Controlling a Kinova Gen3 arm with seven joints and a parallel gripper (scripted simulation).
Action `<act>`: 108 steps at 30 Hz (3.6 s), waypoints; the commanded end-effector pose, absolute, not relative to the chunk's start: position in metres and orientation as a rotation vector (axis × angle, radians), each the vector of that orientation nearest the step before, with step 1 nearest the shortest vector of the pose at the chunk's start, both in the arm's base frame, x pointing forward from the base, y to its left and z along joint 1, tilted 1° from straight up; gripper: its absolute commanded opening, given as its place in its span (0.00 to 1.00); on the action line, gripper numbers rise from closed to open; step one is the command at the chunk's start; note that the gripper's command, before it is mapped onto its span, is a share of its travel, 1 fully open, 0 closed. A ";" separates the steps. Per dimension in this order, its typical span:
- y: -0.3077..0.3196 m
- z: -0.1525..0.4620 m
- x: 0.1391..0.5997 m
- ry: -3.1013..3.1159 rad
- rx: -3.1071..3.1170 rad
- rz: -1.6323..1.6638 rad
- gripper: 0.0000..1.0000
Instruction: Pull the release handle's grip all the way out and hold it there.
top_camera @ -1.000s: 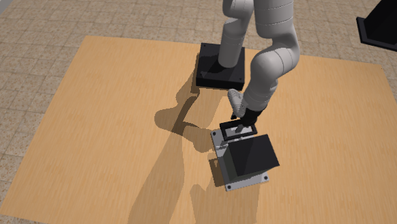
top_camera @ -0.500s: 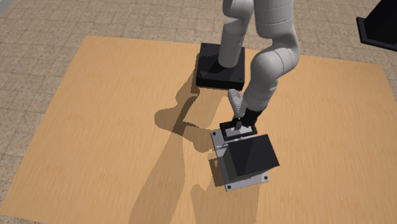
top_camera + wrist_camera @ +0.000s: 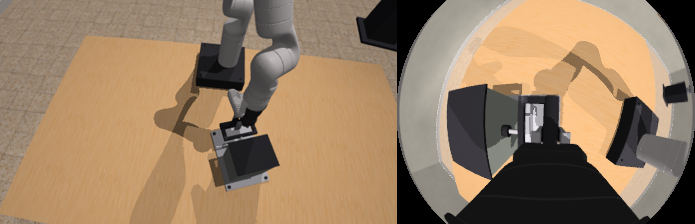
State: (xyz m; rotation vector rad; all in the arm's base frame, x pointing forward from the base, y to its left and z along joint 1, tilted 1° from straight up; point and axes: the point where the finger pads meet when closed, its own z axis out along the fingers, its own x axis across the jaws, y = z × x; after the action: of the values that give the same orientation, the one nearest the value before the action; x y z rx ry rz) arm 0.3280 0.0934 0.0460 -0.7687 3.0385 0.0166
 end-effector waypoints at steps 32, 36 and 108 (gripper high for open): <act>0.093 0.046 0.328 3.038 -0.769 0.016 0.00; 0.093 0.046 0.328 3.038 -0.769 0.016 0.00; 0.066 0.046 0.277 3.038 -0.769 0.016 0.00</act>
State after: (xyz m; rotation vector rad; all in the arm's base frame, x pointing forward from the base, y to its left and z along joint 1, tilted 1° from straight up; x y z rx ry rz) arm 0.2855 0.0706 0.0459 -0.7642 3.0220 0.0279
